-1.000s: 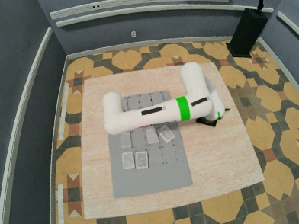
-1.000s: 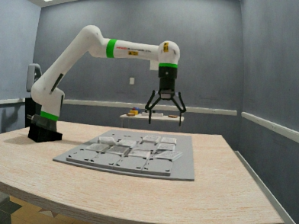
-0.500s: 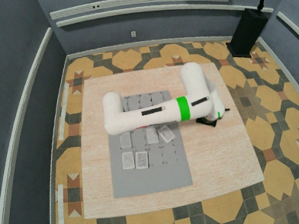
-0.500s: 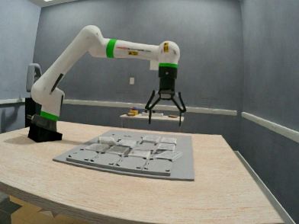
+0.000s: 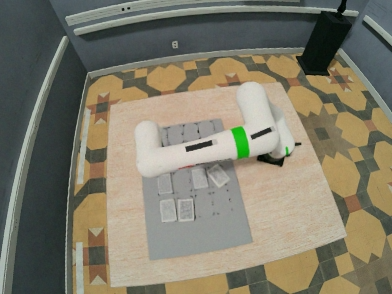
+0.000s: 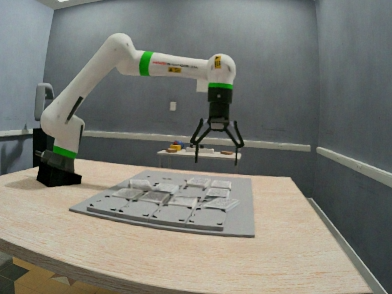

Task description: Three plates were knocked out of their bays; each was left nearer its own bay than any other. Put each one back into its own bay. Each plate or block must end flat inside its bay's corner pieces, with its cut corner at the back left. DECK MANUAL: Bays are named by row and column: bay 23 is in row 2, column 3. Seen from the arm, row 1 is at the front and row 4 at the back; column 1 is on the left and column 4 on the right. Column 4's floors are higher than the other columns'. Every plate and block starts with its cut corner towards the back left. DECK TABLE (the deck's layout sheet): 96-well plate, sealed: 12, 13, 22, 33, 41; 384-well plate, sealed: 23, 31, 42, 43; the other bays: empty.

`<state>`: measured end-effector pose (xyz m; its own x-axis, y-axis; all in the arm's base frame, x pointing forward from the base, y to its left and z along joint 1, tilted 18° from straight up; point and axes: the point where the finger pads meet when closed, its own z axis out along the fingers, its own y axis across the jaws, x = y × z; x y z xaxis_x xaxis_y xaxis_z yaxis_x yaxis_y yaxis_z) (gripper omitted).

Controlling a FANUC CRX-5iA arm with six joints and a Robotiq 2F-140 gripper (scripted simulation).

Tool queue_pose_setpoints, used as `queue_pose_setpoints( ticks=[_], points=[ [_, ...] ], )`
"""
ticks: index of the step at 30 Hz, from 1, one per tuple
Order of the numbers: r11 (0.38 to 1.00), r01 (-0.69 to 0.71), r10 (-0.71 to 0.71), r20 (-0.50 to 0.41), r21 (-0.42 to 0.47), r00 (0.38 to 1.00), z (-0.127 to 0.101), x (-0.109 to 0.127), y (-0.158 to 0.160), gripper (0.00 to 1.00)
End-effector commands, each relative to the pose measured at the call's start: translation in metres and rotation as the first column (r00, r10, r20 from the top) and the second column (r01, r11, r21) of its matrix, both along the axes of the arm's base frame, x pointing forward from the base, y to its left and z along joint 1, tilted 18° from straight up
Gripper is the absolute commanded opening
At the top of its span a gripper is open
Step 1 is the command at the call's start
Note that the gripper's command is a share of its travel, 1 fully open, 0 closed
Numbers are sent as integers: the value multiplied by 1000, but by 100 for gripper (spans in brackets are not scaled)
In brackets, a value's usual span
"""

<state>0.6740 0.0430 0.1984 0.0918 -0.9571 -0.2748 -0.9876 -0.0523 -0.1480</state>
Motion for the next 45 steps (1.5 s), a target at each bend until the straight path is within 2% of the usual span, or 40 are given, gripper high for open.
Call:
queue_pose_setpoints(
  ticks=[1, 14, 45],
  points=[
    [1000, 1, -1, 3, 0, 1000, 2, 0, -1, 100],
    [1000, 1, -1, 3, 0, 1000, 2, 0, -1, 100],
    [1000, 1, -1, 3, 0, 1000, 33, -10, 111, 100]
  ],
)
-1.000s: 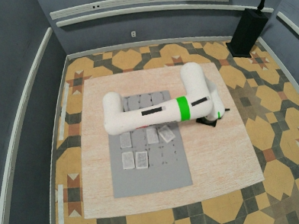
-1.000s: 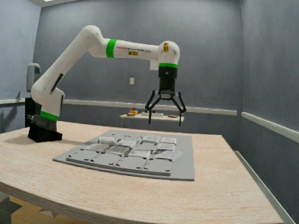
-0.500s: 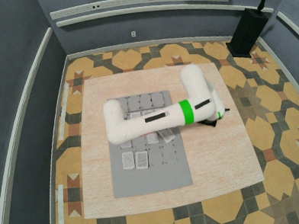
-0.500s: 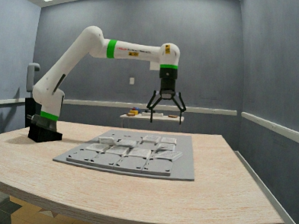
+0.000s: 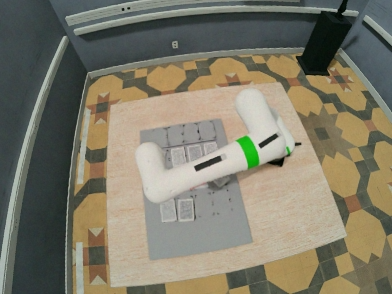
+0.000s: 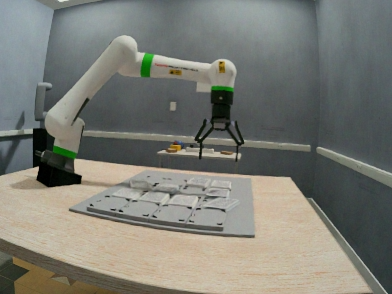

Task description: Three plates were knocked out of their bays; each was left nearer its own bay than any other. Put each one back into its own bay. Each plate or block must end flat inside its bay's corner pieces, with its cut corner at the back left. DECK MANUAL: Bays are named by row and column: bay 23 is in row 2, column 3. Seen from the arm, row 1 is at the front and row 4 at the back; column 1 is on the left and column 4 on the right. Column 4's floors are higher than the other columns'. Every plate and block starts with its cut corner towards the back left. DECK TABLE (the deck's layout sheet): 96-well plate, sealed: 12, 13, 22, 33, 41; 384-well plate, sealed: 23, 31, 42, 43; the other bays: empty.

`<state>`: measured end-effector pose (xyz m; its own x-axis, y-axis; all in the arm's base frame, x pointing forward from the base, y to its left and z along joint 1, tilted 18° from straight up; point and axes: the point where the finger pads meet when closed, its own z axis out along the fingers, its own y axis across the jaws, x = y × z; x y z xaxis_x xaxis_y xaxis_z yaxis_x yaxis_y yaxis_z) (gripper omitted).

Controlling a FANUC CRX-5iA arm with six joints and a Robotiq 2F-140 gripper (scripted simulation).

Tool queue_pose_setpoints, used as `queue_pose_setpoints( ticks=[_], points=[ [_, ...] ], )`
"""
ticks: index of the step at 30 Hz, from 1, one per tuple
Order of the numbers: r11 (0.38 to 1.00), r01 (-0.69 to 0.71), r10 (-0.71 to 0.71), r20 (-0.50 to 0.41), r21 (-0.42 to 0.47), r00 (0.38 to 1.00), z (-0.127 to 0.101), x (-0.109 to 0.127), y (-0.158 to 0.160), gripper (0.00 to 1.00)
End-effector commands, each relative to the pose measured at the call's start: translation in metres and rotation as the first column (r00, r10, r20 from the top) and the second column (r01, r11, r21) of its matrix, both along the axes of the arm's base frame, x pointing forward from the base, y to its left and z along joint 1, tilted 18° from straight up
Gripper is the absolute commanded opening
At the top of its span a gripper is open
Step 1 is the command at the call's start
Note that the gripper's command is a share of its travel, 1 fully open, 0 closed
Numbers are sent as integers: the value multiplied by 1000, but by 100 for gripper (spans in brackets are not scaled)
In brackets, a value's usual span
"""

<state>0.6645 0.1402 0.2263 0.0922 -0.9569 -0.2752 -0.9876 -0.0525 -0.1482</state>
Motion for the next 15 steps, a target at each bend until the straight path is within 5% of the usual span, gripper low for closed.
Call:
queue_pose_setpoints(
  ticks=[1, 15],
  points=[
    [1000, 1, -1, 3, -1, 1000, 7, -1, 17, 100],
    [1000, 1, -1, 3, 0, 1000, 19, -5, 59, 100]
  ],
)
